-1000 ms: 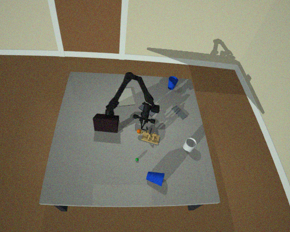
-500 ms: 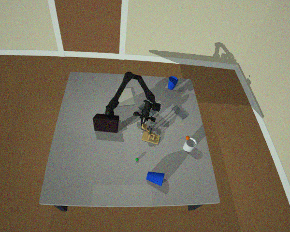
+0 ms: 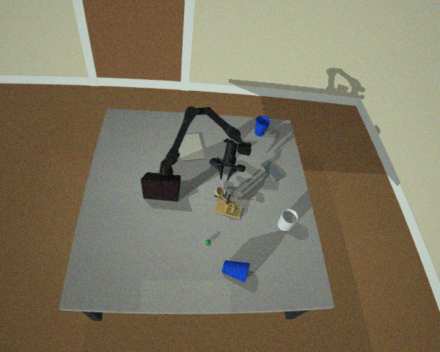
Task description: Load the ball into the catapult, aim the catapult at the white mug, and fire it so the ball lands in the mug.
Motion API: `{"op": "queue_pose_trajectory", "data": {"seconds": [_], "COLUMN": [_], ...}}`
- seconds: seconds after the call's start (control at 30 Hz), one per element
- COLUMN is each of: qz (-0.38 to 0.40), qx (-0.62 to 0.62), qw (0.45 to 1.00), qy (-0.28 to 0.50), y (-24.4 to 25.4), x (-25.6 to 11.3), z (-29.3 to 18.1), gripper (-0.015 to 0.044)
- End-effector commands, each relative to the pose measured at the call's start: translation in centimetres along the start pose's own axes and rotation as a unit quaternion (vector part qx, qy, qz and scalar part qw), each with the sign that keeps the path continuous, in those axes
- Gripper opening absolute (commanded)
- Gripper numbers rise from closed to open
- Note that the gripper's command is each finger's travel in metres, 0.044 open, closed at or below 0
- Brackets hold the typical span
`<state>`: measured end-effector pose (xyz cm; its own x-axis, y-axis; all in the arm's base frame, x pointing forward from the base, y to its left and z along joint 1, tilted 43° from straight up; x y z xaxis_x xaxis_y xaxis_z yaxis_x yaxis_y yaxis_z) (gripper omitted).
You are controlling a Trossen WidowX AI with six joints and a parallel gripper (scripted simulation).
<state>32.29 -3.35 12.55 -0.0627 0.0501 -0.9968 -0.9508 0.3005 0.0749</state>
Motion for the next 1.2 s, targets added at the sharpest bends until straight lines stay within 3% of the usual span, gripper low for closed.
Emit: {"op": "queue_pose_trajectory", "data": {"seconds": [0.0, 0.23, 0.7, 1.17], "qz": [-0.018, -0.041, -0.072, -0.081], "qx": [0.059, 0.163, 0.356, 0.512], "qw": [0.998, 0.982, 0.910, 0.799], "qy": [-0.031, -0.085, -0.198, -0.305], "y": [-2.1, -5.7, -12.6, -18.3], "x": [-0.2, -0.3, -0.5, -0.4], "z": [-0.5, -1.9, -6.3, -12.6], "gripper": [0.0263, 0.0440, 0.0440, 0.0440]}}
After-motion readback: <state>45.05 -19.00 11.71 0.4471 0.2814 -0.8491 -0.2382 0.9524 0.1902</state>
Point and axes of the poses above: the point midway between the two fingers, 35 mm back from their tips, its own x axis out along the fingers, its own y axis across the jaws, z = x × y, the point moved 7 cm from there along -x, back along the fingers, and after that the axes turned 10 degrees about -x, right-handed, at the moved point
